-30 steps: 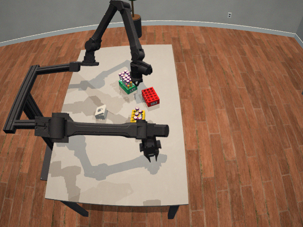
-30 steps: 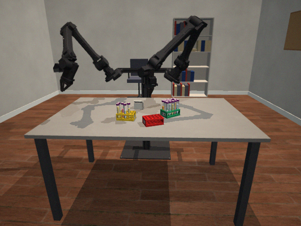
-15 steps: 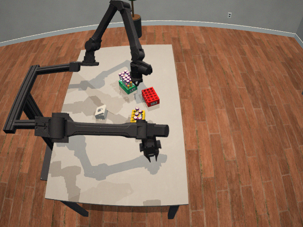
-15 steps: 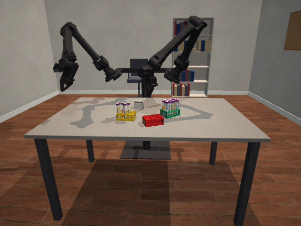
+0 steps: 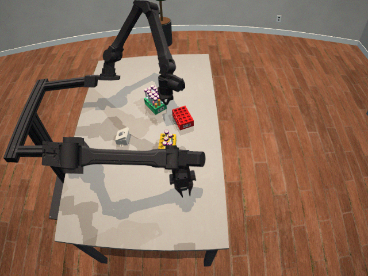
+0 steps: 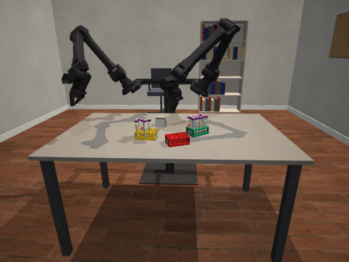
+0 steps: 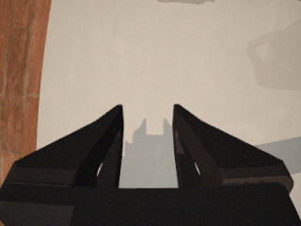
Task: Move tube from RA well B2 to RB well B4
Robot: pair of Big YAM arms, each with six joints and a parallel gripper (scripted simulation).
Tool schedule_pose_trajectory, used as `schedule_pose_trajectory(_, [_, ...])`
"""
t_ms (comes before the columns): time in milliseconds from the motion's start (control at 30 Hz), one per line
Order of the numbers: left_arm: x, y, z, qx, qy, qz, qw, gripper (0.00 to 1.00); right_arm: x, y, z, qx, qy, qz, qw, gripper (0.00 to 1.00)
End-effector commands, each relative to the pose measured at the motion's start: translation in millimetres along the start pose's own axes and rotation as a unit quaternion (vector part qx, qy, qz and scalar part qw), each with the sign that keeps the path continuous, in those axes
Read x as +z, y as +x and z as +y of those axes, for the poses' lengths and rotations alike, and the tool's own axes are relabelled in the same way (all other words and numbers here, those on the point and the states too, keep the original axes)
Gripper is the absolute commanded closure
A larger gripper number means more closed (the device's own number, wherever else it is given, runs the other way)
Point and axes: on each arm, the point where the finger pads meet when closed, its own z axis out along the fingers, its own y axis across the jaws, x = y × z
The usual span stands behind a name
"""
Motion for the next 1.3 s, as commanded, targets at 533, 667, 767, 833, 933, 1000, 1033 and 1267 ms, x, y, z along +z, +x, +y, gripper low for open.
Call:
schedule_pose_trajectory(533, [5.7, 6.6, -1.1, 0.161, -0.007, 0.008, 0.987, 1.0, -4.6, -9.5, 9.1, 0.012, -0.008, -0.003, 1.0, 0.7])
schedule_pose_trajectory(667, [5.7, 6.6, -1.1, 0.194, -0.006, 0.008, 0.981, 1.0, -4.6, -9.5, 9.1, 0.012, -0.008, -0.003, 1.0, 0.7])
schedule_pose_trajectory(767, [5.8, 6.5, -1.0, 0.194, -0.006, 0.008, 0.981, 1.0, -4.6, -9.5, 9.1, 0.012, -0.008, -0.003, 1.0, 0.7])
schedule_pose_trajectory(833, [5.8, 6.5, -1.0, 0.194, -0.006, 0.008, 0.981, 1.0, -4.6, -9.5, 9.1, 0.012, -0.008, -0.003, 1.0, 0.7])
schedule_pose_trajectory(933, [5.8, 6.5, -1.0, 0.194, -0.006, 0.008, 0.981, 1.0, -4.6, -9.5, 9.1, 0.012, -0.008, -0.003, 1.0, 0.7])
schedule_pose_trajectory(1000, [5.8, 6.5, -1.0, 0.194, -0.006, 0.008, 0.981, 1.0, -4.6, -9.5, 9.1, 0.012, -0.008, -0.003, 1.0, 0.7])
schedule_pose_trajectory(1033, [5.8, 6.5, -1.0, 0.194, -0.006, 0.008, 0.981, 1.0, -4.6, -9.5, 9.1, 0.012, -0.008, -0.003, 1.0, 0.7])
schedule_pose_trajectory(1267, [5.8, 7.1, -0.7, 0.195, -0.006, 0.009, 0.981, 1.0, -4.6, -9.5, 9.1, 0.012, -0.008, -0.003, 1.0, 0.7])
